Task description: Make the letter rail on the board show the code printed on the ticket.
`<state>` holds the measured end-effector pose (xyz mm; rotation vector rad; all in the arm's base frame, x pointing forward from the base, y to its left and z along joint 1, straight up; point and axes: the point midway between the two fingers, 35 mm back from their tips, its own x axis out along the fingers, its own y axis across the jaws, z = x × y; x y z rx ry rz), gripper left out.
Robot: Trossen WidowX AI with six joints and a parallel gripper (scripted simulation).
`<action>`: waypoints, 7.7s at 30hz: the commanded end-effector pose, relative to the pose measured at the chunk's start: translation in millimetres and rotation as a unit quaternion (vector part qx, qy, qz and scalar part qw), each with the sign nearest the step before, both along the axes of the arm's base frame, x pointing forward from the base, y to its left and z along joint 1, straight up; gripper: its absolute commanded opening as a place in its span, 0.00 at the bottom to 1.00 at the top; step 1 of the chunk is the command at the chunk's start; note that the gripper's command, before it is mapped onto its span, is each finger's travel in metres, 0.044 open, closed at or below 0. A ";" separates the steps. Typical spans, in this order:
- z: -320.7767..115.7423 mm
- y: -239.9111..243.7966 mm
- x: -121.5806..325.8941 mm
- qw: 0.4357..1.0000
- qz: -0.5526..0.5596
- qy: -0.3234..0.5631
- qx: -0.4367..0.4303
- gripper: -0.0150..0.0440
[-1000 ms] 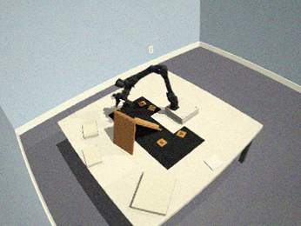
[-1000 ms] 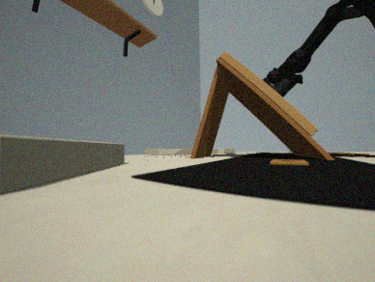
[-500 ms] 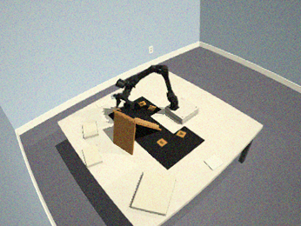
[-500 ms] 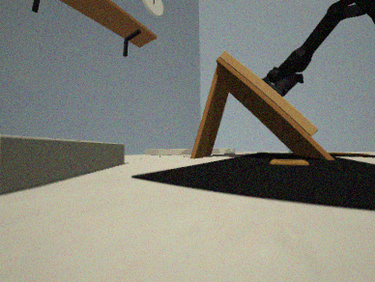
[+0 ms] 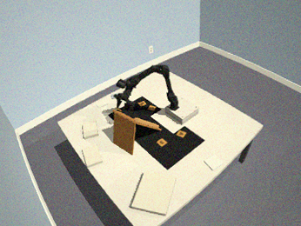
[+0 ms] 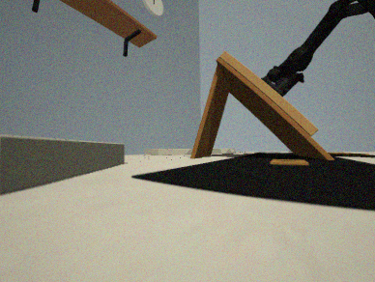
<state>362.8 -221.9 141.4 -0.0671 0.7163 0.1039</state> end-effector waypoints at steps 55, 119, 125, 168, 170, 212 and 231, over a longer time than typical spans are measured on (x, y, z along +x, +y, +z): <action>-0.1 30.1 -3.6 1.000 -0.002 0.000 0.000 0.25; -0.8 61.9 -6.7 1.000 -0.002 0.000 0.002 0.25; -0.8 64.7 -7.0 1.000 -0.002 0.000 0.002 0.25; -1.4 93.8 -10.3 1.000 -0.002 0.000 0.004 0.25; -1.4 95.5 -10.5 1.000 -0.002 0.000 0.004 0.25; -2.1 126.6 -14.0 1.000 -0.002 0.000 0.006 0.25; -2.2 139.5 -15.3 1.000 -0.002 0.000 0.006 0.25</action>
